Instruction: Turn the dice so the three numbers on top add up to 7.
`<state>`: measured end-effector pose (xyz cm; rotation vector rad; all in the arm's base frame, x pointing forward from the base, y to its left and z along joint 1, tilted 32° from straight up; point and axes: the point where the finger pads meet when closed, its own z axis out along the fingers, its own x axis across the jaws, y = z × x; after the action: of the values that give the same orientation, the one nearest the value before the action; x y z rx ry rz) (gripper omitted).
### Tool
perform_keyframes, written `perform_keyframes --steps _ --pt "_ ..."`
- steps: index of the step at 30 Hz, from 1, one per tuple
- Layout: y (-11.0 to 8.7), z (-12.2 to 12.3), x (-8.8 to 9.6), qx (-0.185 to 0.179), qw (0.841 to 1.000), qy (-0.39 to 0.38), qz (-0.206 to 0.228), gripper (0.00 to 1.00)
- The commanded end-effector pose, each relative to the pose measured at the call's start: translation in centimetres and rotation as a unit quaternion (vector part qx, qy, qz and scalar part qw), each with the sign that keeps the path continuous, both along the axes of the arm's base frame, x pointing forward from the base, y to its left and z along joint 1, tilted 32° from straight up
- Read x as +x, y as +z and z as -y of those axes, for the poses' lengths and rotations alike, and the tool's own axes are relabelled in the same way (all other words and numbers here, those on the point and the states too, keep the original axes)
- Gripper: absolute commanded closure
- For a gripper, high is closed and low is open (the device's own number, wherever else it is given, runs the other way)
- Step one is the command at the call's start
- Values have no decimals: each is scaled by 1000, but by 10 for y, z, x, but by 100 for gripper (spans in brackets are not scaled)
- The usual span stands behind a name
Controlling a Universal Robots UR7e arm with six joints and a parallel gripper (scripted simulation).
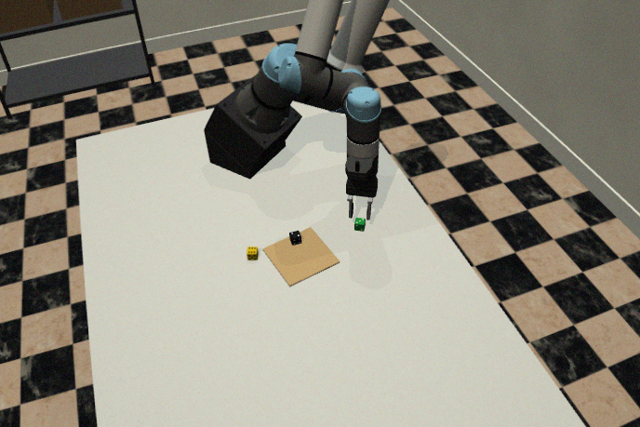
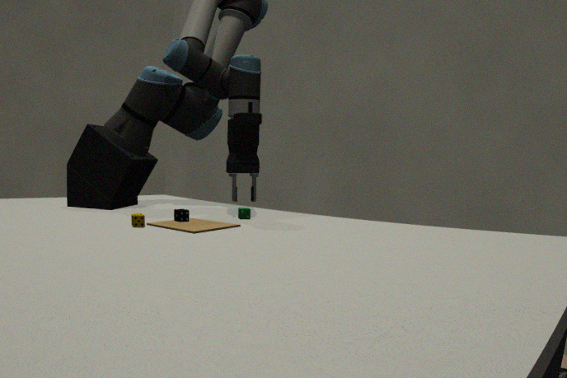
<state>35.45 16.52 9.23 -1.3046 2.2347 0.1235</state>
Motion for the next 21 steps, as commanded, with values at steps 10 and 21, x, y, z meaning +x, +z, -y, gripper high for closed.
perform_keyframes --steps 10,21 --pt "-6 -3 4 -1 1000 -1 1 21" --pt "-6 -3 4 -1 1000 -1 1 21"
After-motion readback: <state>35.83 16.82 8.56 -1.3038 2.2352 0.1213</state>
